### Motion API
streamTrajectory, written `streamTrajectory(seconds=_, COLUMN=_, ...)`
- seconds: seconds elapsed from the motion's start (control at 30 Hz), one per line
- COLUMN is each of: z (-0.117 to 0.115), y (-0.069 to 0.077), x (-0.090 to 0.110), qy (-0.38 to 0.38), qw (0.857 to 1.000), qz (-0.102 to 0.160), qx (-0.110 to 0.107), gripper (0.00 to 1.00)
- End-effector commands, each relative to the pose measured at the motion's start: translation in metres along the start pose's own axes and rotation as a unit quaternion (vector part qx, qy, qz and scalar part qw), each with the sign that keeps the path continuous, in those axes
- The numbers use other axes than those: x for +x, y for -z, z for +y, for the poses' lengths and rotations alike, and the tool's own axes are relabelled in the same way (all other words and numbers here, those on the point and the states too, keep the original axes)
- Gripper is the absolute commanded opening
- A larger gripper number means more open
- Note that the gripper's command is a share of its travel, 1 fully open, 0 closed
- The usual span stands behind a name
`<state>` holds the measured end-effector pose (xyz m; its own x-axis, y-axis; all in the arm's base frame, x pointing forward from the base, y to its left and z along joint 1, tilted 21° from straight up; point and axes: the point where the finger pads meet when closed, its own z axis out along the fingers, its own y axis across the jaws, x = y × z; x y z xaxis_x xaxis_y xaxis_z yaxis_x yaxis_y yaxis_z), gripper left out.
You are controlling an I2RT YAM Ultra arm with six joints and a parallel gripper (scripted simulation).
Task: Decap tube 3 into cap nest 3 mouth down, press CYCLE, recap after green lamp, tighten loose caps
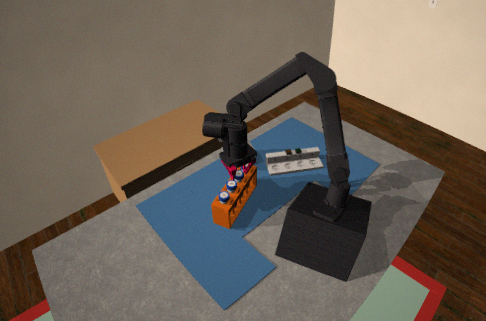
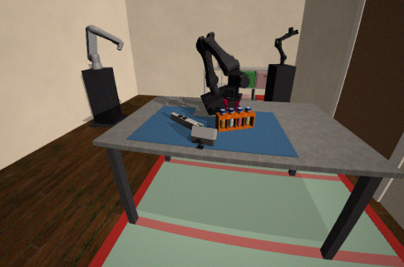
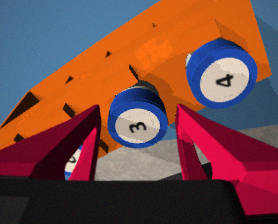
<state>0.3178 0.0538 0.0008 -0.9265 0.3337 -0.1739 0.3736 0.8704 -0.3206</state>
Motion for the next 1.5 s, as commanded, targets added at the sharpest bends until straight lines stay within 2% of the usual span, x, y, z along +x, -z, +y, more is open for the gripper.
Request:
streamTrajectory(seconds=0.0, z=0.0020, y=0.0030, x=-0.0020, qy=-0.125, qw=0.992, qz=-0.004, qx=-0.004, gripper=0.49)
streamTrajectory(seconds=0.03, z=0.0020, y=0.0030, x=-0.0020, qy=-0.162, qw=0.987, qz=-0.004, qx=-0.004, gripper=0.49)
streamTrajectory(seconds=0.07, z=0.0021, y=0.0030, x=-0.0020, qy=-0.166, qw=0.986, qz=-0.004, qx=-0.004, gripper=0.49)
streamTrajectory(seconds=0.1, z=0.0021, y=0.0030, x=-0.0020, qy=-0.207, qw=0.978, qz=-0.003, qx=-0.005, gripper=0.49)
streamTrajectory(seconds=0.13, z=0.0022, y=0.0030, x=-0.0020, qy=-0.207, qw=0.978, qz=-0.003, qx=-0.005, gripper=0.49)
streamTrajectory(seconds=0.2, z=0.0023, y=0.0030, x=-0.0021, qy=-0.280, qw=0.960, qz=-0.003, qx=-0.005, gripper=0.49)
streamTrajectory(seconds=0.23, z=0.0023, y=0.0030, x=-0.0021, qy=-0.288, qw=0.958, qz=-0.003, qx=-0.005, gripper=0.49)
streamTrajectory(seconds=0.27, z=0.0024, y=0.0030, x=-0.0021, qy=-0.327, qw=0.945, qz=-0.003, qx=-0.005, gripper=0.49)
streamTrajectory(seconds=0.3, z=0.0025, y=0.0030, x=-0.0021, qy=-0.327, qw=0.945, qz=-0.003, qx=-0.005, gripper=0.49)
streamTrajectory(seconds=0.37, z=0.0025, y=0.0031, x=-0.0022, qy=-0.396, qw=0.918, qz=-0.002, qx=-0.005, gripper=0.49)
streamTrajectory(seconds=0.4, z=0.0026, y=0.0032, x=-0.0022, qy=-0.402, qw=0.916, qz=-0.002, qx=-0.005, gripper=0.49)
streamTrajectory(seconds=0.63, z=0.0029, y=0.0036, x=-0.0024, qy=-0.402, qw=0.916, qz=-0.002, qx=-0.005, gripper=0.49)
streamTrajectory(seconds=0.67, z=0.0029, y=0.0036, x=-0.0024, qy=-0.402, qw=0.916, qz=-0.002, qx=-0.005, gripper=0.00)
streamTrajectory(seconds=1.13, z=0.0028, y=0.0036, x=-0.0024, qy=-0.402, qw=0.916, qz=-0.002, qx=-0.005, gripper=0.00)
streamTrajectory(seconds=1.3, z=0.0029, y=0.0037, x=-0.0023, qy=-0.285, qw=0.959, qz=-0.003, qx=-0.005, gripper=0.00)
streamTrajectory(seconds=1.47, z=0.0029, y=0.0038, x=-0.0024, qy=-0.163, qw=0.987, qz=-0.004, qx=-0.004, gripper=0.00)
